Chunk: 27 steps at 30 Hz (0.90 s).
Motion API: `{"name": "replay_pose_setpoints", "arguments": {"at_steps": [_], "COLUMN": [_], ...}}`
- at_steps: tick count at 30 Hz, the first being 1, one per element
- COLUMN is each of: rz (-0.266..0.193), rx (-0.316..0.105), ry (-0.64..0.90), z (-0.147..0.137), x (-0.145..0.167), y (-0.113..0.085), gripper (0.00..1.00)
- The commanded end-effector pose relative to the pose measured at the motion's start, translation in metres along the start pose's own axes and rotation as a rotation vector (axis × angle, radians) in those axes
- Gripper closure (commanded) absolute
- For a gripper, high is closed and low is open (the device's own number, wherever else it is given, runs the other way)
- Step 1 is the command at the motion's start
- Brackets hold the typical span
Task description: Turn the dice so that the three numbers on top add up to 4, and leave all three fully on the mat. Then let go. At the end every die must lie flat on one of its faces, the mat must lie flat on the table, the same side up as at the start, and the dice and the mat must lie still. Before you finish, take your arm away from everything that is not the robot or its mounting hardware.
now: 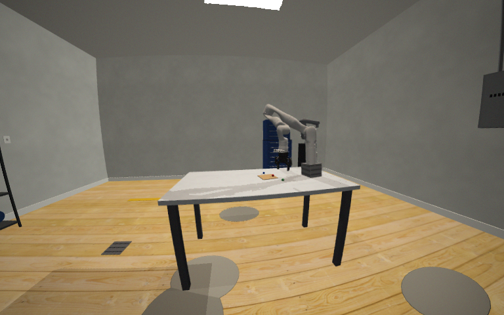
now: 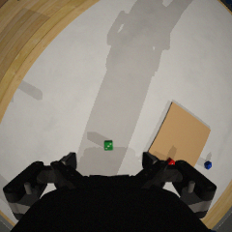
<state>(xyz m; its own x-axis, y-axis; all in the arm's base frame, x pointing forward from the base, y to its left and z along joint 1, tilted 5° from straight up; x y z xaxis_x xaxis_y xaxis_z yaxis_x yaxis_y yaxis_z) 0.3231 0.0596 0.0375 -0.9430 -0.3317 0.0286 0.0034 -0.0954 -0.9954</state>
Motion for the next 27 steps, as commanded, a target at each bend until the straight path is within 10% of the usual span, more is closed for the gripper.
{"name": "replay_pose_setpoints", "arguments": {"at_steps": [1, 10, 11, 27], "rz": [0.0, 0.0, 0.0, 0.0], "rx": [-0.001, -0.001, -0.001, -0.001], "ry": [-0.015, -0.025, -0.025, -0.025], "z": [-0.0022, -0.0028, -0.0028, -0.0028], "x": [-0.0001, -0.0002, -0.0002, -0.0002], "y": [0.0001, 0.0001, 0.0001, 0.0001], "gripper": [0.0, 0.0, 0.69, 0.69]}}
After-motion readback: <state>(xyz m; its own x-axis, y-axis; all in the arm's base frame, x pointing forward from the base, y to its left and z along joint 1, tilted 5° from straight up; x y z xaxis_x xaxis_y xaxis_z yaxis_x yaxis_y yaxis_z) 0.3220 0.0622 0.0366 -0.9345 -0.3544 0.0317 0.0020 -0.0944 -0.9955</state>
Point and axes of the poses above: the point where the finger pads meet when closed, its own y axis out along the fingers, its own z axis across the jaws, x = y × z, the point moved 6 cm from there along -y, back along the fingers, and after that the axes turned 10 degrees about y, right-handed, at the moved point
